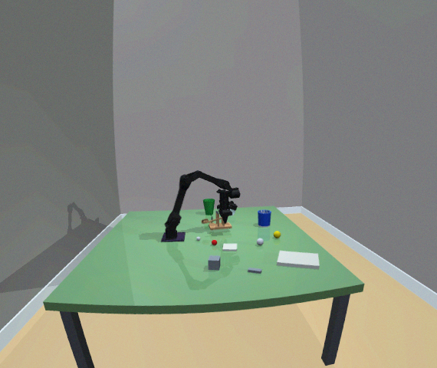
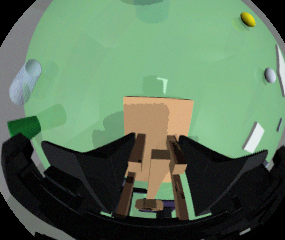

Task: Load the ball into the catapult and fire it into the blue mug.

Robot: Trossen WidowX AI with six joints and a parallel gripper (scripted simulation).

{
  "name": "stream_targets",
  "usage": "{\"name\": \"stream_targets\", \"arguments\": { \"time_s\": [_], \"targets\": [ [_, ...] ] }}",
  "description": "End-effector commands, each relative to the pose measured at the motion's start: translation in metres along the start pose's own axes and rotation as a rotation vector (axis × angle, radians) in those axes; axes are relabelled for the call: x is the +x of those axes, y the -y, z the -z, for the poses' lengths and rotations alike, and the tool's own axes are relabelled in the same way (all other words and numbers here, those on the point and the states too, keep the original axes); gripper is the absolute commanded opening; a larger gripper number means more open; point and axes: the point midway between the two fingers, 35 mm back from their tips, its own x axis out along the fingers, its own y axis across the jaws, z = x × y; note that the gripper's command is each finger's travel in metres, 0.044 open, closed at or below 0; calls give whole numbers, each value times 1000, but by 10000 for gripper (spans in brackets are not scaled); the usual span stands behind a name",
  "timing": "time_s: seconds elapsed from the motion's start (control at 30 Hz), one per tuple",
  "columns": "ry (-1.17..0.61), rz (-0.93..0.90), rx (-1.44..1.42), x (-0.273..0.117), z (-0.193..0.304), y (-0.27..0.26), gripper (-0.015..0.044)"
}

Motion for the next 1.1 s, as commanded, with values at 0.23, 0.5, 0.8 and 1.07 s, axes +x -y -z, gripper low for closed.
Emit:
{"name": "stream_targets", "arguments": {
  "time_s": [0.23, 0.5, 0.8, 1.07],
  "targets": [
    [0, -3, 0, 18, 1, 0, 0],
    [0, 0, 0, 21, 1, 0, 0],
    [0, 0, 0, 21, 1, 0, 157],
    [0, 0, 0, 21, 1, 0, 368]
  ]
}}
